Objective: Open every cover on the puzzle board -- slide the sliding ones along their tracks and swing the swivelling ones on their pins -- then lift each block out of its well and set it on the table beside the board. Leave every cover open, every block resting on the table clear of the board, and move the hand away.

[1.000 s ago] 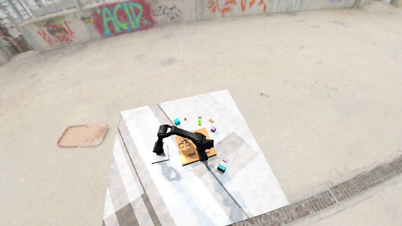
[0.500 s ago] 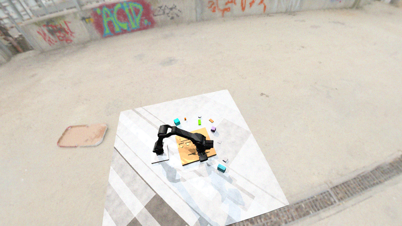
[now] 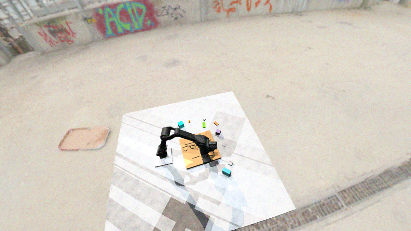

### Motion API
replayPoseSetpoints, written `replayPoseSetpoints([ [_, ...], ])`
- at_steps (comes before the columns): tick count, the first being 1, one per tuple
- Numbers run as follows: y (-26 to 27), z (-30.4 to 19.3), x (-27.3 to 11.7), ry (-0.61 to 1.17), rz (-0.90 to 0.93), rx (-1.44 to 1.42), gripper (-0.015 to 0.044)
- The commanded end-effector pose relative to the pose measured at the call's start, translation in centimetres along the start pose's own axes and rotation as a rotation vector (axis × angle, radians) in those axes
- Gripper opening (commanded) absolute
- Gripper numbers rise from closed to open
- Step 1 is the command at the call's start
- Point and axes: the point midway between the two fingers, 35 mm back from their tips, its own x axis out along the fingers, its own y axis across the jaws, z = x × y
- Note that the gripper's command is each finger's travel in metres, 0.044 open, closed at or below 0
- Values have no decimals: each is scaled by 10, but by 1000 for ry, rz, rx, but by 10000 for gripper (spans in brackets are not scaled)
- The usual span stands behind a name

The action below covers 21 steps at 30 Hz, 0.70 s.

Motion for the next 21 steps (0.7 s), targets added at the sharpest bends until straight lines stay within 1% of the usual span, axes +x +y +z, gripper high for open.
replayPoseSetpoints([
  [1,4,0,-1,-4,1,3,0],
  [21,27,0,-1,-5,3,3,0],
])
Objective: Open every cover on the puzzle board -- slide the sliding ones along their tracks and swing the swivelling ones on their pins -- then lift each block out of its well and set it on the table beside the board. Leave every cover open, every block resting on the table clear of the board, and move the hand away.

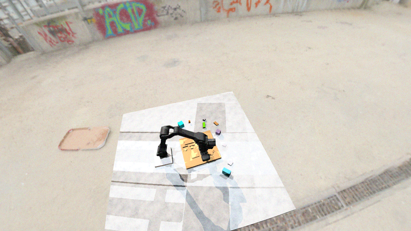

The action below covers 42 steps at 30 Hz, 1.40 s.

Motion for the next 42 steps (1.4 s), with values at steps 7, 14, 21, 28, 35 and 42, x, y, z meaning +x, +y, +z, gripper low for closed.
replayPoseSetpoints([
  [7,13,2,-1,-4,0,1,0],
  [14,19,4,-1,-4,1,1,0],
  [21,27,7,-1,-4,1,1,0],
  [28,35,11,-1,-4,2,1,0],
  [35,40,14,-1,-5,2,1,0],
  [42,47,20,-1,-5,3,1,0],
])
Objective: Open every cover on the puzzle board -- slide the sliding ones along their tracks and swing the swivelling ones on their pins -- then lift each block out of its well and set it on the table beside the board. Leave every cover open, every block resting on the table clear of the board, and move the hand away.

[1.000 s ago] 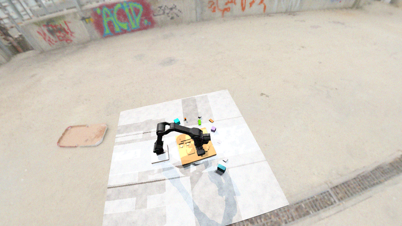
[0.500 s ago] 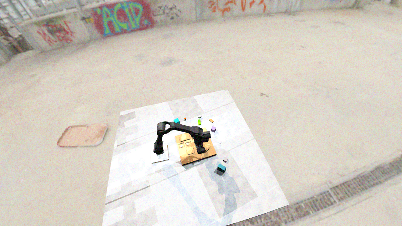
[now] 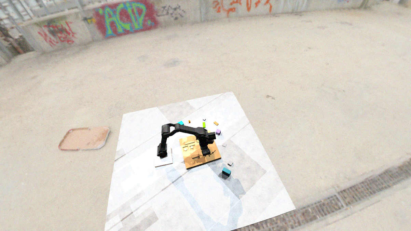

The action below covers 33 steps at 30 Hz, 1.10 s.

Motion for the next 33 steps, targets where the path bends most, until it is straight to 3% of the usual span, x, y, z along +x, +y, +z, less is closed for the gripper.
replayPoseSetpoints([
  [1,4,4,0,0,-2,2,0],
  [33,23,29,-6,-2,0,2,0],
])
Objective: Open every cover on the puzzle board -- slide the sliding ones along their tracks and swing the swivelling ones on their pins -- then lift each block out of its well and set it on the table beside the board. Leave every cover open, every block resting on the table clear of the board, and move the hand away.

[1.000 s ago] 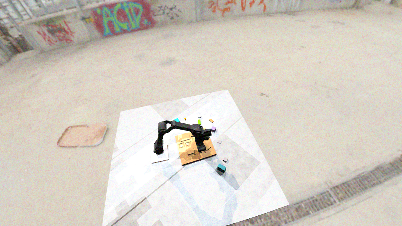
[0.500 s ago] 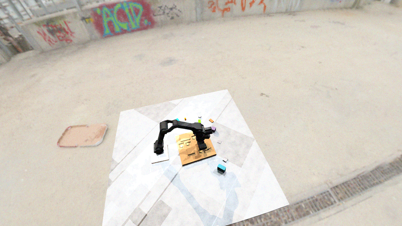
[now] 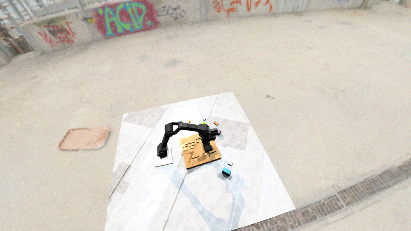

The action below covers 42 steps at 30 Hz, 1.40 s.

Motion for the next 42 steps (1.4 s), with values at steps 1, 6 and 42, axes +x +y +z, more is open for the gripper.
replayPoseSetpoints([
  [1,0,2,-5,-4,-3,5,0],
  [6,0,3,-12,-4,-3,5,0],
  [42,10,-24,-53,5,1,-126,0],
])
